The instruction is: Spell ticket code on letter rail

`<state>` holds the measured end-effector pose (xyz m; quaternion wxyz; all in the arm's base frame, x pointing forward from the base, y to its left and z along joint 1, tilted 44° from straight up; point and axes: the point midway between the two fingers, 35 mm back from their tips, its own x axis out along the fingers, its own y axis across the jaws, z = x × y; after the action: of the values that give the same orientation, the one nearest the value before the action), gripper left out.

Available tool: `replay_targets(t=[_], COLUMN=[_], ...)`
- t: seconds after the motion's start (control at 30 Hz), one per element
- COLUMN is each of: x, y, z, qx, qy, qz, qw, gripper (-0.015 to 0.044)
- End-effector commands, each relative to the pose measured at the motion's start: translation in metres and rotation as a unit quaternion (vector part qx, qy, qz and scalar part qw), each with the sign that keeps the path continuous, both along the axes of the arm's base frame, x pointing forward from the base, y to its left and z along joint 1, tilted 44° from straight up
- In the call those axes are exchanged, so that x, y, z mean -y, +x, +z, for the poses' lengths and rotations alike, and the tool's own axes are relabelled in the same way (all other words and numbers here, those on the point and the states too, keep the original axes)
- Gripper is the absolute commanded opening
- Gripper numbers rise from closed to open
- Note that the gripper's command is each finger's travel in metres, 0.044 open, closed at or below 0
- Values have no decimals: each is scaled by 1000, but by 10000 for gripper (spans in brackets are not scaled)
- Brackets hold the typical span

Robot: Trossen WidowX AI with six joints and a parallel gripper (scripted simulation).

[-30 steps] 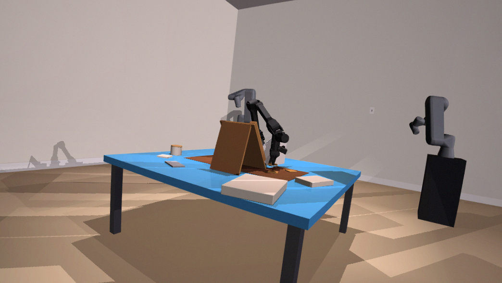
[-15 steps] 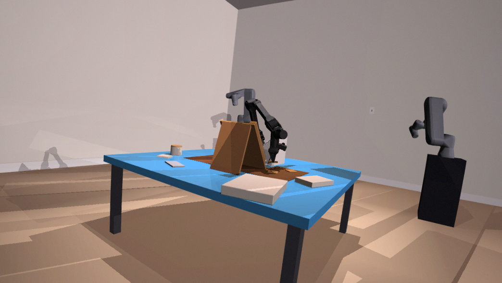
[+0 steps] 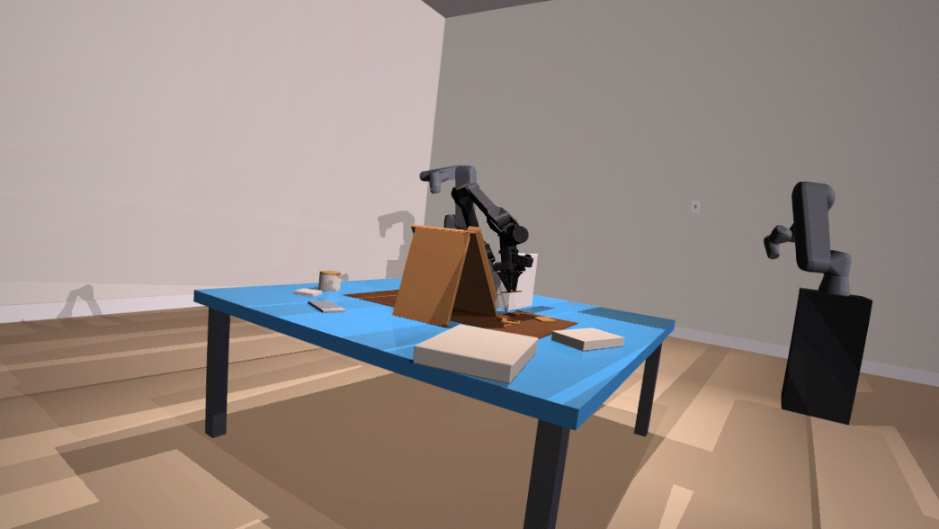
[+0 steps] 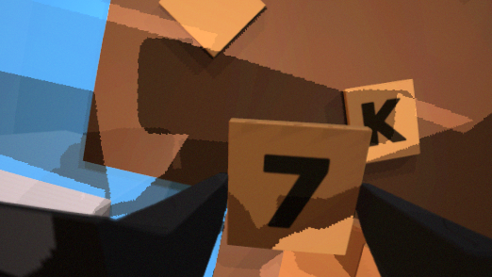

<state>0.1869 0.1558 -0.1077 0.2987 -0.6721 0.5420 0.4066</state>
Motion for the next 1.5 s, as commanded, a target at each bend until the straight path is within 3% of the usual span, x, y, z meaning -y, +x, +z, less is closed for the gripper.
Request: replay_targets(t=[0.0,0.7,1.47], x=[0,-29,21], y=[-2,58,107], z=[4,81,173], qx=[3,140,302], qy=[12,178,266], qz=[-29,-93,-196], qw=[1000,970,894], gripper=[0,0,0])
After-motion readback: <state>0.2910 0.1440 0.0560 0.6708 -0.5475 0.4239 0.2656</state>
